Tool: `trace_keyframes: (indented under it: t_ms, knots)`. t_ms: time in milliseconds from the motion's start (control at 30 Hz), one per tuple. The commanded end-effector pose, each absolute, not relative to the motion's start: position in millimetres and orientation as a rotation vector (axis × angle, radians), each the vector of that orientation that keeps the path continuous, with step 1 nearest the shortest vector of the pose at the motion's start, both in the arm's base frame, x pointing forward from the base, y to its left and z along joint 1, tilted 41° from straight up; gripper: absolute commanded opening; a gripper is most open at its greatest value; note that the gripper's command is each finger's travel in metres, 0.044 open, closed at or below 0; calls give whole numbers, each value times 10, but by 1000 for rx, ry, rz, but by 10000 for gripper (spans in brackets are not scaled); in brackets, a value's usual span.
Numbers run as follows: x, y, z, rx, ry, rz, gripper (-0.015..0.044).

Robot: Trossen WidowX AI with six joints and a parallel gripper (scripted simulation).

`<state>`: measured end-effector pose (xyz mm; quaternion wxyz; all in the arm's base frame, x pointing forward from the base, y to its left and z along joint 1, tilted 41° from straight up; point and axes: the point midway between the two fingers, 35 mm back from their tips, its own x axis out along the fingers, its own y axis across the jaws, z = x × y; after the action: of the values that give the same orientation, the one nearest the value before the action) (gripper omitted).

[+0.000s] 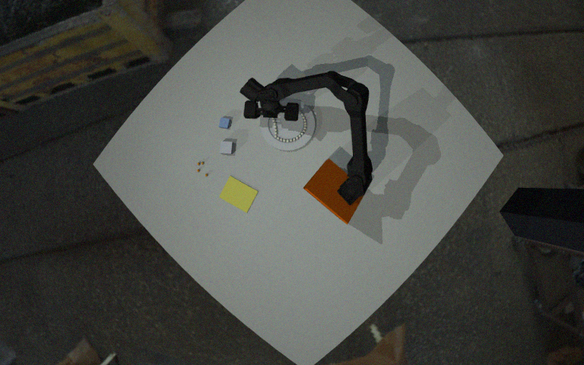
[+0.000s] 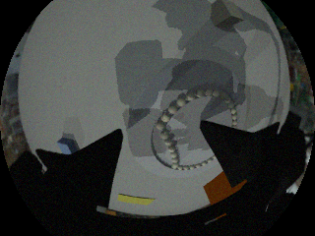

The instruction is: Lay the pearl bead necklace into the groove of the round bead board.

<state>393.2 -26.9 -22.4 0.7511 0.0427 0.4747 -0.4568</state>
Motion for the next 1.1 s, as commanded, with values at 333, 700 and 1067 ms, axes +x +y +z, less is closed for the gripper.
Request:
trace_keyframes:
  t_ms: [333, 700, 1067]
  knots:
    - [3932, -249, -193, 86, 1035, -992, 414]
    - [3803, -13, -15, -214, 1202, -788, 125]
    - [3823, -58, -78, -206, 1196, -789, 120]
